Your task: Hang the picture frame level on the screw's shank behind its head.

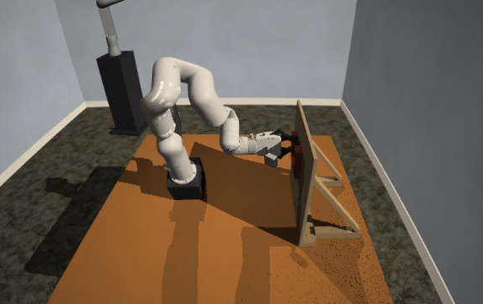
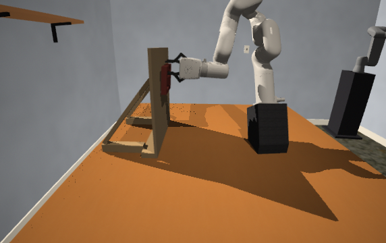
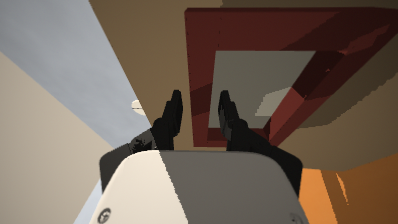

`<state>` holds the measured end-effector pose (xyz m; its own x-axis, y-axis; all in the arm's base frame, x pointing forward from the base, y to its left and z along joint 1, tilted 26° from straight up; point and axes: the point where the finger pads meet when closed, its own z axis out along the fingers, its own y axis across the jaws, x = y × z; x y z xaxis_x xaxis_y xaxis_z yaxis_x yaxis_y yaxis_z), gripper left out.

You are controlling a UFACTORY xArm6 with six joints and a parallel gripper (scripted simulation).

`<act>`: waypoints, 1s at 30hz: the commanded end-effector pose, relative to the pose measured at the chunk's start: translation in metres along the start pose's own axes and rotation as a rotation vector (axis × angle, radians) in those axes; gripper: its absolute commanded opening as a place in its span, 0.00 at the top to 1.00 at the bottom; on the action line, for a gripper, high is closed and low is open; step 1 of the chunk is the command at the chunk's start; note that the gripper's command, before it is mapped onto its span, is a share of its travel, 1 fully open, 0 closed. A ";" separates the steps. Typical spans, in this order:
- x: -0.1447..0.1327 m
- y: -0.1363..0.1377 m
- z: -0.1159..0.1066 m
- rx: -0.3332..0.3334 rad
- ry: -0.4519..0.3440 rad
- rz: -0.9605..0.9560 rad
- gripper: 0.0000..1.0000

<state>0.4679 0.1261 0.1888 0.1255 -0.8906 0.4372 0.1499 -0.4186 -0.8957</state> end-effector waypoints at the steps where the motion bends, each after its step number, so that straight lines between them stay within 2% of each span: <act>1: 0.000 -0.001 0.001 0.003 0.001 0.000 0.50; 30: 0.000 -0.001 -0.002 0.003 0.001 0.000 0.50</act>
<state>0.4668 0.1259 0.1887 0.1255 -0.8906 0.4372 0.1499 -0.4186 -0.8957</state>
